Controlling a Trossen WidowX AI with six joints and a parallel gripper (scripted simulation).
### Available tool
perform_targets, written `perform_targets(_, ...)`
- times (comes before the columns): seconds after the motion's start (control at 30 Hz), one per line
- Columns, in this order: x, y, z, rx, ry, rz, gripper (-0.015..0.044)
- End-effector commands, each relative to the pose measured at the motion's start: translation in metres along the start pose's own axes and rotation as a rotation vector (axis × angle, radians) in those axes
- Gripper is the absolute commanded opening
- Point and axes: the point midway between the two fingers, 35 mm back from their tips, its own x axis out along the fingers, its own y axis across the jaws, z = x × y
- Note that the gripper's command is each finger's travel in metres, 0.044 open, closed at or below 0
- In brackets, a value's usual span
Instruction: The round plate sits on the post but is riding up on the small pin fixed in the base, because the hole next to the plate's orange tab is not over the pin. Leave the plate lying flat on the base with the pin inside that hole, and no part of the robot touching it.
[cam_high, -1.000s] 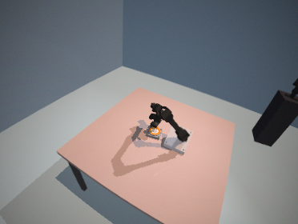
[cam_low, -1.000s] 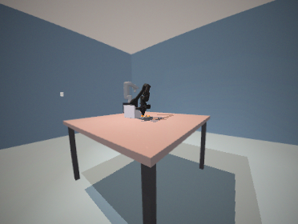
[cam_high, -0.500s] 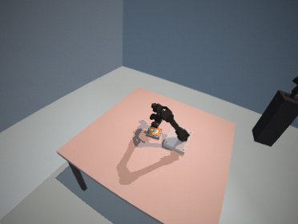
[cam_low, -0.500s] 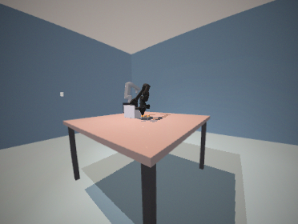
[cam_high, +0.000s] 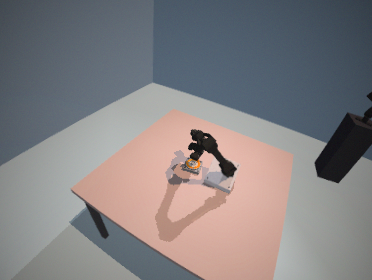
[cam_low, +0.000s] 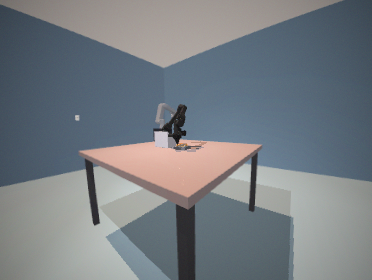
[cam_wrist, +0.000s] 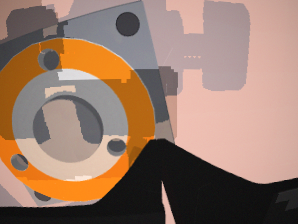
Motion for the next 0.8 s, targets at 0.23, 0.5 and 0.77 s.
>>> perform_targets(0.23, 0.002, 0.004, -0.013, 0.003, 0.014, 0.007, 0.0)
perform_targets(0.5, 0.002, 0.007, -0.019, 0.003, 0.014, 0.007, 0.0)
perform_targets(0.77, 0.002, 0.011, -0.025, 0.004, 0.014, 0.007, 0.0)
